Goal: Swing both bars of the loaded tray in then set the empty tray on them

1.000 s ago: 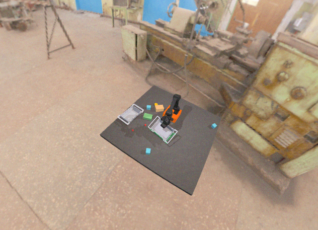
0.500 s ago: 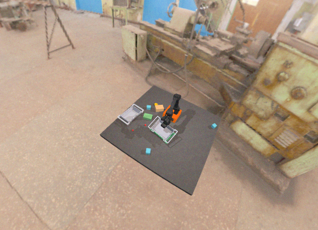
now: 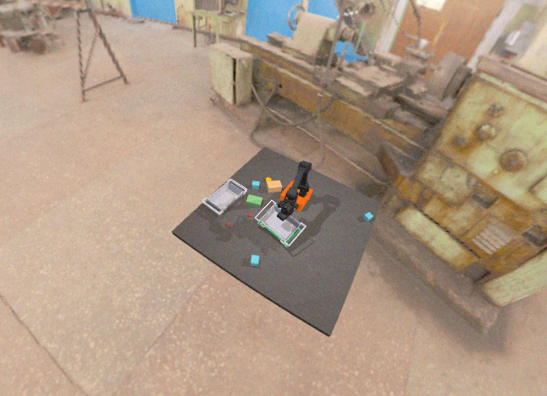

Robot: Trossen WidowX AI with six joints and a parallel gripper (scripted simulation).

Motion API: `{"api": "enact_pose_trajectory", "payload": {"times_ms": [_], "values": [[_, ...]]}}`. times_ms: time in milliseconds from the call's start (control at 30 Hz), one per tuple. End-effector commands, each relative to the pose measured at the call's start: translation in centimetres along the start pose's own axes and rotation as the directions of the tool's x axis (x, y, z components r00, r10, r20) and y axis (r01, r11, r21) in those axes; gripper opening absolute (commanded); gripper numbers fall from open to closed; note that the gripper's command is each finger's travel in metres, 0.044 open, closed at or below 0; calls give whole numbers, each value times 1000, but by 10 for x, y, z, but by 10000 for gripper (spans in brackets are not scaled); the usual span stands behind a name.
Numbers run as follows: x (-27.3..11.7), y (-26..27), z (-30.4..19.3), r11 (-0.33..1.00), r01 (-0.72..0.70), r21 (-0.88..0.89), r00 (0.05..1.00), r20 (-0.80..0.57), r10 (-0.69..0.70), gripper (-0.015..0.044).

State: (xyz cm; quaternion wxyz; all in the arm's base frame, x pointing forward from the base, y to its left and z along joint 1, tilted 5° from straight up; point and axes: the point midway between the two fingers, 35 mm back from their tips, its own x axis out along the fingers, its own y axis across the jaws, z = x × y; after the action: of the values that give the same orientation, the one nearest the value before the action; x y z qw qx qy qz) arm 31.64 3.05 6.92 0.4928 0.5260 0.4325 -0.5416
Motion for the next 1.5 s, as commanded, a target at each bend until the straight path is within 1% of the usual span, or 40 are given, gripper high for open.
{"api": "enact_pose_trajectory", "payload": {"times_ms": [0,1467], "values": [[4,-5,0,1000,13,1,1000,0,-13,0],[27,-16,1,1000,14,1,1000,0,-14,0]]}}
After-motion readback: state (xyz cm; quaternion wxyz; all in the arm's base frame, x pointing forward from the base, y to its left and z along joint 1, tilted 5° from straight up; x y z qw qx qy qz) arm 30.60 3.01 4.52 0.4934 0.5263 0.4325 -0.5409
